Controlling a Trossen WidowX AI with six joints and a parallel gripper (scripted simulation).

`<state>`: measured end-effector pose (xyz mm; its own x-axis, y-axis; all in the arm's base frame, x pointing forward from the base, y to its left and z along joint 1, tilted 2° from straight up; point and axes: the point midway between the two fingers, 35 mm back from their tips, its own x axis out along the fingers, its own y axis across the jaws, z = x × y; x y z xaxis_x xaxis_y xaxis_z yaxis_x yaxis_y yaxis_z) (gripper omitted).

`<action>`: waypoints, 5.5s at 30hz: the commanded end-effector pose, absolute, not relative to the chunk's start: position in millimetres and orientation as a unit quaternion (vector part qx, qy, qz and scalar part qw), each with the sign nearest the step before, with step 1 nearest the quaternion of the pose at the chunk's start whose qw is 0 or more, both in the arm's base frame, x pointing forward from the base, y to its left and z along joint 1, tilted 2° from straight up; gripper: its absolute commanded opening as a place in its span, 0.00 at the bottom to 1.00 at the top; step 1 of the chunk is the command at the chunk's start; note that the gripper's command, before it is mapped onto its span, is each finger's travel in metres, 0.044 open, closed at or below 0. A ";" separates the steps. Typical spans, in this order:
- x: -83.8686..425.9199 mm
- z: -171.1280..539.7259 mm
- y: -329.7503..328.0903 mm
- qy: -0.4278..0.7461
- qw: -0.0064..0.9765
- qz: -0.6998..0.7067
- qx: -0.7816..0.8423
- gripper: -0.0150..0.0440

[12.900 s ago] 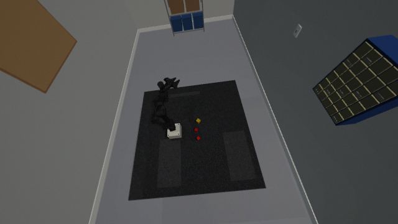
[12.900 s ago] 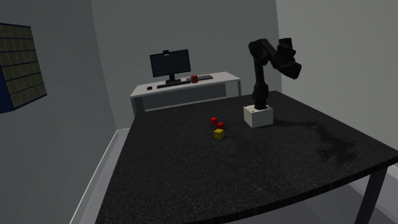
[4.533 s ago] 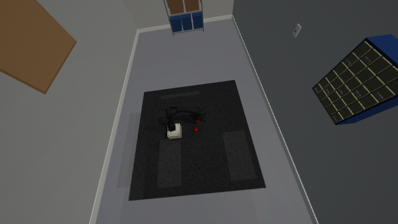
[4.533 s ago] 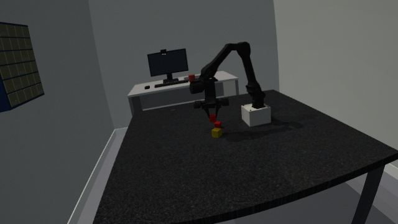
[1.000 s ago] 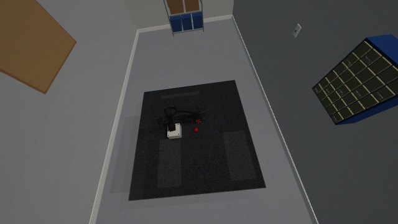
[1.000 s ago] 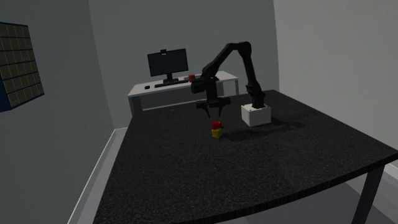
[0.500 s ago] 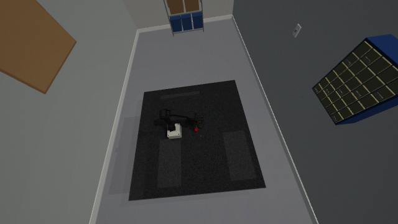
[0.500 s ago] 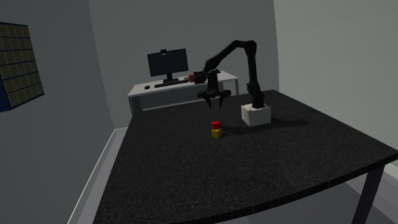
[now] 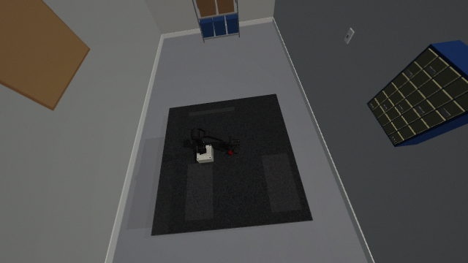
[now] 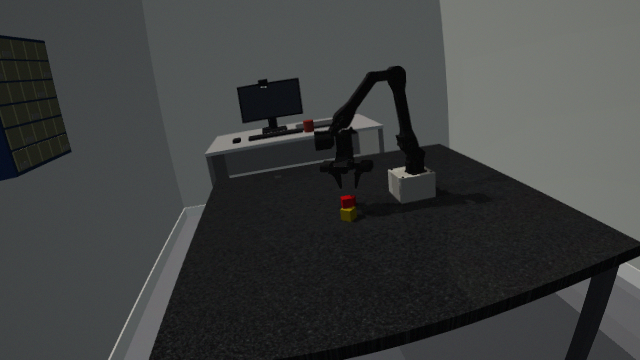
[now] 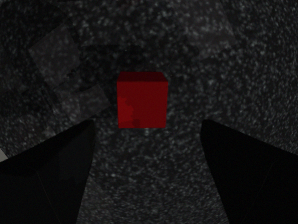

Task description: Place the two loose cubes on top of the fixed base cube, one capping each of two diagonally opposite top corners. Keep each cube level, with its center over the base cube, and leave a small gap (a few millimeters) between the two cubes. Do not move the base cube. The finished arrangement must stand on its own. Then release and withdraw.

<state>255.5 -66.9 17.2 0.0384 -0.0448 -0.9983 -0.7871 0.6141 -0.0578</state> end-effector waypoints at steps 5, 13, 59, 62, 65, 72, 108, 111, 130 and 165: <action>253.5 -2.2 -67.8 0.633 0.637 0.291 -0.329 0.70; 254.1 -9.2 -68.1 0.633 0.637 0.291 -0.329 0.70; 259.9 17.0 -68.8 0.633 0.638 0.291 -0.329 0.43; 259.7 26.3 -68.5 0.633 0.638 0.291 -0.329 0.43; 259.1 35.7 -68.0 0.633 0.638 0.291 -0.329 0.43; 256.3 57.8 -66.6 0.633 0.638 0.291 -0.329 0.43; 274.0 74.4 -34.0 0.695 0.715 0.038 -0.069 0.43; 276.3 74.2 -30.0 0.696 0.717 0.007 -0.037 0.43; 289.1 72.8 -3.5 0.670 0.699 -0.186 0.164 0.43; 305.5 68.7 50.9 0.491 0.525 -0.492 0.491 0.43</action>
